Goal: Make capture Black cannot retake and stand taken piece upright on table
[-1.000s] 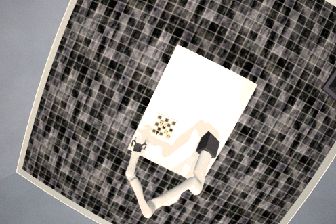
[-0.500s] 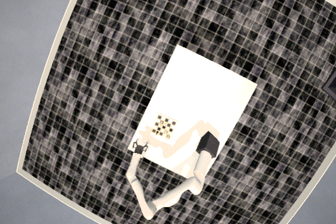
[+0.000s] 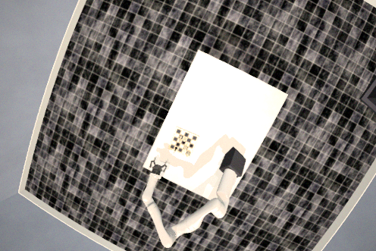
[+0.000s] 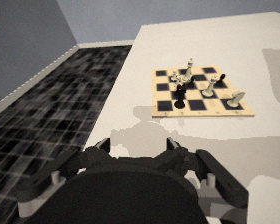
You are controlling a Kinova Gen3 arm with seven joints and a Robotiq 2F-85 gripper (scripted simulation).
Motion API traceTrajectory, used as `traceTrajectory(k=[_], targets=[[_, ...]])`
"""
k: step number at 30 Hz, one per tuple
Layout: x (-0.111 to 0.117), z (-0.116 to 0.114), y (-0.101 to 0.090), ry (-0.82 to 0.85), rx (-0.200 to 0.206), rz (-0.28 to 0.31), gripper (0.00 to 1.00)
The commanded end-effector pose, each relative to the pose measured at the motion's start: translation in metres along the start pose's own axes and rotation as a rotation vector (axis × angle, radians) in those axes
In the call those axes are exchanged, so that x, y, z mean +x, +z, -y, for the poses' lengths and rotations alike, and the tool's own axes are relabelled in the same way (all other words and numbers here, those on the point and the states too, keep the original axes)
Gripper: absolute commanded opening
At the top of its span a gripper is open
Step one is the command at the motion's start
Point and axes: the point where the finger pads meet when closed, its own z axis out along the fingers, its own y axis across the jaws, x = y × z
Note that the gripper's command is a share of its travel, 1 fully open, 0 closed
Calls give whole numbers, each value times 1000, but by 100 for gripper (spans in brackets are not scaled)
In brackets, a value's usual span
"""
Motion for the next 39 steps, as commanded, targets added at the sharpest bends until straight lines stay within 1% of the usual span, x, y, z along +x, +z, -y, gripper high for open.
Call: traceTrajectory(k=[1,3,4,11,12,19,20,26,27,36,37,39], targets=[[-2,0,-2,-3,2,3,100],[-2,0,-2,-3,2,3,100],[-6,-9,-6,-4,-11,1,100],[-6,-9,-6,-4,-11,1,100],[-8,-17,-11,-6,-23,-2,100],[-8,-17,-11,-6,-23,-2,100],[-11,-25,-14,-8,-35,-4,100],[-11,-25,-14,-8,-35,-4,100],[-13,-32,-18,-9,-46,-7,100],[-13,-32,-18,-9,-46,-7,100],[-15,-39,-22,-11,-55,-9,100],[-15,-39,-22,-11,-55,-9,100]])
